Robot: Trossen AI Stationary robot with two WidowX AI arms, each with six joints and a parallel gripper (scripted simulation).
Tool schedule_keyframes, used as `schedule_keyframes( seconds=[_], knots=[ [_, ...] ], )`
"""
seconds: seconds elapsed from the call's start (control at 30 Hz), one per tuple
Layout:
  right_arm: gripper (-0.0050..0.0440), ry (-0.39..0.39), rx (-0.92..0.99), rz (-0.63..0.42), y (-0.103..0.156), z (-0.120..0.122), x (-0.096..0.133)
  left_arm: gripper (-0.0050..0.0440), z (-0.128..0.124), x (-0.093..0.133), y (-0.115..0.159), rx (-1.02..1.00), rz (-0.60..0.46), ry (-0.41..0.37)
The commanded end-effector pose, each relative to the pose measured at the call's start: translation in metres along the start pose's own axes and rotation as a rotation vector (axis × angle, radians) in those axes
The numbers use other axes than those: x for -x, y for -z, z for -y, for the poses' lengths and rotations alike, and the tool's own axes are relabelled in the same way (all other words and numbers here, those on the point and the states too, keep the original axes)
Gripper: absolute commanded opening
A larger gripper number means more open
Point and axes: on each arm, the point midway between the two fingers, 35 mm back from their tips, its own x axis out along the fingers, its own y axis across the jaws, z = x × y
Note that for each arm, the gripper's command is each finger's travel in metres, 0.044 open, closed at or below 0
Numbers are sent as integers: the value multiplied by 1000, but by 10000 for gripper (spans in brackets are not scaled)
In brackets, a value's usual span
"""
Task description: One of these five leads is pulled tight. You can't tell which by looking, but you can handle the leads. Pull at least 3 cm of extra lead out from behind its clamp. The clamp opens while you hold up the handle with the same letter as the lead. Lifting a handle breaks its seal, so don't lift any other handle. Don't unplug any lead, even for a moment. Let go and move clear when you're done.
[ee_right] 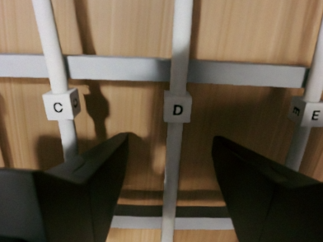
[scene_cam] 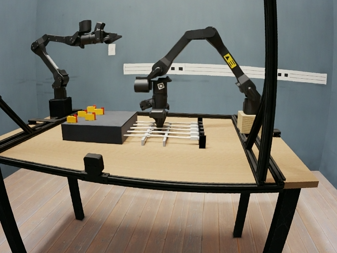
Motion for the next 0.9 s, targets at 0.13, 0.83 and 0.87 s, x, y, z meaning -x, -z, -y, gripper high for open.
schedule_keyframes(
  seconds=[0.13, 0.83, 0.87],
  knots=[
    [209, -1, 3, 2, -1, 0, -1, 440, 0, 1, -7, 0, 16, 0],
    [-50, 2, 0, 24, -5, 0, 8, 440, 0, 1, -7, 0, 16, 0],
    [-50, 2, 0, 24, -5, 0, 8, 440, 0, 1, -7, 0, 16, 0]
  ],
)
